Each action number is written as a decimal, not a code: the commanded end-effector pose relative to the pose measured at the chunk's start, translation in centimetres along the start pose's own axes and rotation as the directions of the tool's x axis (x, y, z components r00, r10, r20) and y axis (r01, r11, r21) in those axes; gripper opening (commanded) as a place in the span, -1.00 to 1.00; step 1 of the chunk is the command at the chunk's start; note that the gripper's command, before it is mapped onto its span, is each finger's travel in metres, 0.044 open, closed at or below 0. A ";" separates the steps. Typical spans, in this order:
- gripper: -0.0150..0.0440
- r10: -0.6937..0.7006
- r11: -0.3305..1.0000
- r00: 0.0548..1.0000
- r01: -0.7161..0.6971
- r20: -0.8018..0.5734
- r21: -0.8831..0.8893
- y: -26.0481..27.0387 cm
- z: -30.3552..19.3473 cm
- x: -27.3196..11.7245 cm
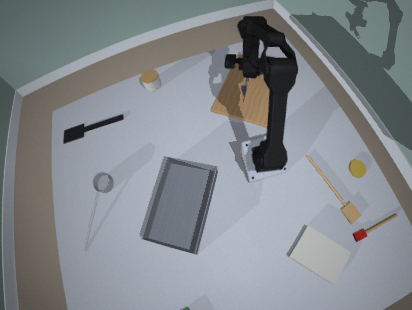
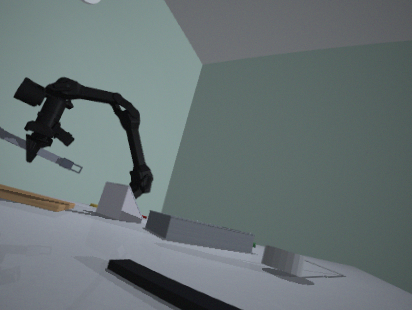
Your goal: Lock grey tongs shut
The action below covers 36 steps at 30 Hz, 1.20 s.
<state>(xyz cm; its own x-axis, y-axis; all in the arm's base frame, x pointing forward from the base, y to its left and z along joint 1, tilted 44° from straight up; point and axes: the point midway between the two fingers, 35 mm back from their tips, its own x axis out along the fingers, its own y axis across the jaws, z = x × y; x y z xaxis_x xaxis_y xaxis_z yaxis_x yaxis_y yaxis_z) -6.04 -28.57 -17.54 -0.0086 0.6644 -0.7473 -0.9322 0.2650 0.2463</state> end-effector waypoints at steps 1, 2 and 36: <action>-1.00 0.002 1.000 1.000 -0.002 -0.006 -0.005 0.0 -0.1 0.5; -1.00 0.002 1.000 1.000 -0.002 -0.006 -0.005 0.0 -0.1 0.7; -1.00 0.003 1.000 1.000 -0.003 -0.005 -0.005 0.2 0.4 5.8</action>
<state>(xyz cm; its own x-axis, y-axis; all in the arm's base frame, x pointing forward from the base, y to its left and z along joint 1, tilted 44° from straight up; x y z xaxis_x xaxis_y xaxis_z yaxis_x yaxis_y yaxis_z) -5.96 -24.10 -21.59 -0.0077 0.6719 -0.7406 -0.9325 0.2627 0.2479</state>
